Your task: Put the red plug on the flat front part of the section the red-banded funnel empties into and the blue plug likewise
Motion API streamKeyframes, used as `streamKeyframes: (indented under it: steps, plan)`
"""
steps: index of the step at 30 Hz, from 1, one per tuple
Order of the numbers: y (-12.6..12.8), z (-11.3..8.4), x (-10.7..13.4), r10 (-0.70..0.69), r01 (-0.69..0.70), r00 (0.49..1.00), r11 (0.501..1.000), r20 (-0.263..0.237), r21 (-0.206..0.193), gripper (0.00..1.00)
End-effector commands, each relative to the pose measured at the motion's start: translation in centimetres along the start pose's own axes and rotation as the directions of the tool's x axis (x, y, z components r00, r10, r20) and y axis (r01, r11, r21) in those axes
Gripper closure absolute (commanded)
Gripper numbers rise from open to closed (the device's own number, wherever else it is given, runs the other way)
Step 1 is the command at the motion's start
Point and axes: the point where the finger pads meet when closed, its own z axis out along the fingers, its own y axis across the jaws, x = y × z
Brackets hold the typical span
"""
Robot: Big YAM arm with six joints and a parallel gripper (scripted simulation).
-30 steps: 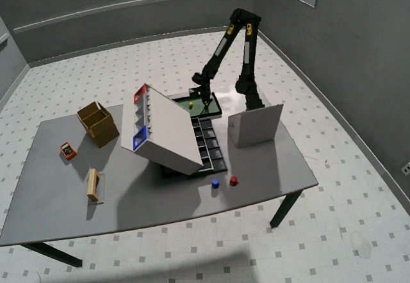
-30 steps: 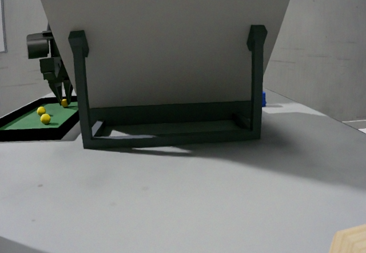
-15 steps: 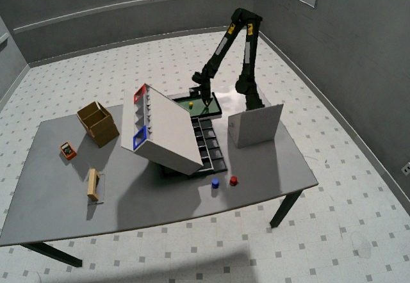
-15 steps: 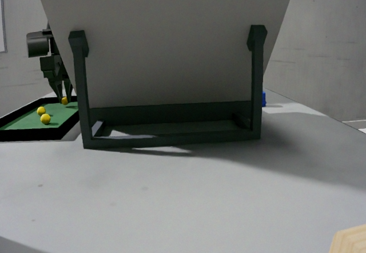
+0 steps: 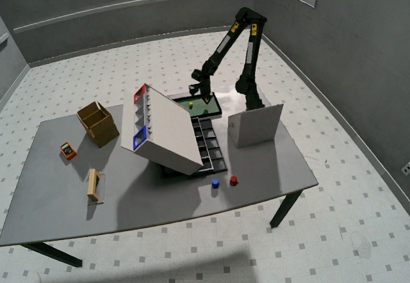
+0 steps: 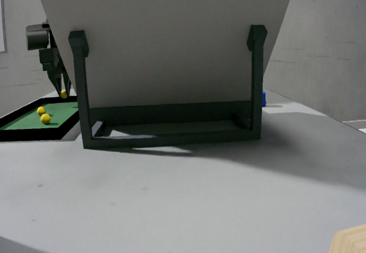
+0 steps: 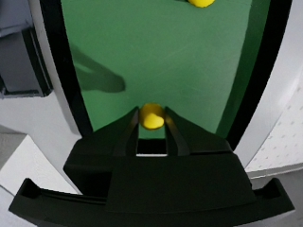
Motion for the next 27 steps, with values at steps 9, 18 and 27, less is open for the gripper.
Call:
streamKeyframes:
  steps: [9, 18, 27]
  plan:
    - [-0.5, -1.6, -0.6, 0.009, -0.009, 1.000, 1.000, 0.018, 0.014, 1.00]
    - [-1.5, -4.9, -1.0, 0.019, -0.020, 0.999, 0.999, 0.029, 0.027, 1.00]
    - [-1.6, -10.2, -0.9, 0.024, -0.025, 0.999, 0.999, 0.034, 0.028, 1.00]
